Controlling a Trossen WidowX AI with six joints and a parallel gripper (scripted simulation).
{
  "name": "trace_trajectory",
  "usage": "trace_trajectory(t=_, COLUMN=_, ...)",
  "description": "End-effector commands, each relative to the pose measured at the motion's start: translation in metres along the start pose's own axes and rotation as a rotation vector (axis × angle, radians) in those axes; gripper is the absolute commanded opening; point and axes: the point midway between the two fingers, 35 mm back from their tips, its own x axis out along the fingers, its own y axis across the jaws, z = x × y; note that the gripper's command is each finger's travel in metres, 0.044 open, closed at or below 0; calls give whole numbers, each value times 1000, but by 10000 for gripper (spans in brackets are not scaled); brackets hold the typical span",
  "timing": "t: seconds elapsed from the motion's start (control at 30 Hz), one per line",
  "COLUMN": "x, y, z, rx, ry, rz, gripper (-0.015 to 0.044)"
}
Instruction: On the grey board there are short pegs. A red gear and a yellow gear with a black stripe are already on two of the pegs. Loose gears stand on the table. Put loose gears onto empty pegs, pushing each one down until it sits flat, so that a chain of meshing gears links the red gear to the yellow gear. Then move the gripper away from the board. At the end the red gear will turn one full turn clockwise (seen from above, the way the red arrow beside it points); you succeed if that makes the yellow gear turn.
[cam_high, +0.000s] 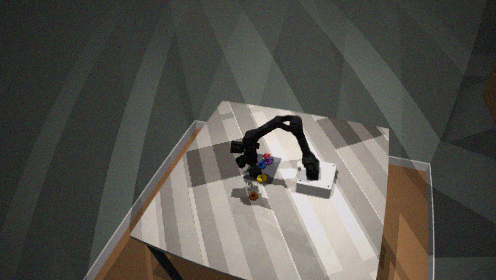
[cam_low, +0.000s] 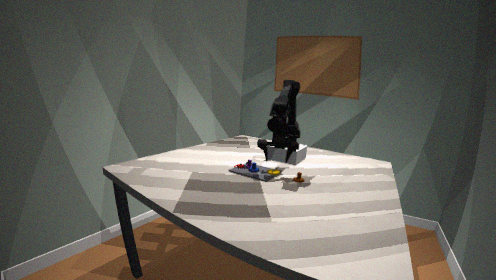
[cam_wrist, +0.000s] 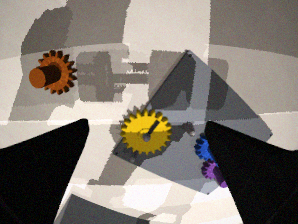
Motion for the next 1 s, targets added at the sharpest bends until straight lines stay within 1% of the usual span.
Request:
trace_trajectory(t=0.0, x=-1, y=66, z=23, rx=354, ry=-2, rz=8, gripper=440)
trace_trajectory(t=0.23, x=-1, y=109, z=28, rx=568, ry=-1, rz=9, gripper=440)
trace_trajectory(t=0.67, x=-1, y=111, z=27, rx=572, ry=0, rz=9, gripper=440)
trace_trajectory(t=0.8, x=9, y=111, z=27, rx=572, ry=0, rz=9, gripper=440)
trace_trajectory(t=0.87, x=20, y=111, z=27, rx=572, ry=0, rz=9, gripper=440)
trace_trajectory(t=0.97, x=22, y=111, z=27, rx=572, ry=0, rz=9, gripper=440)
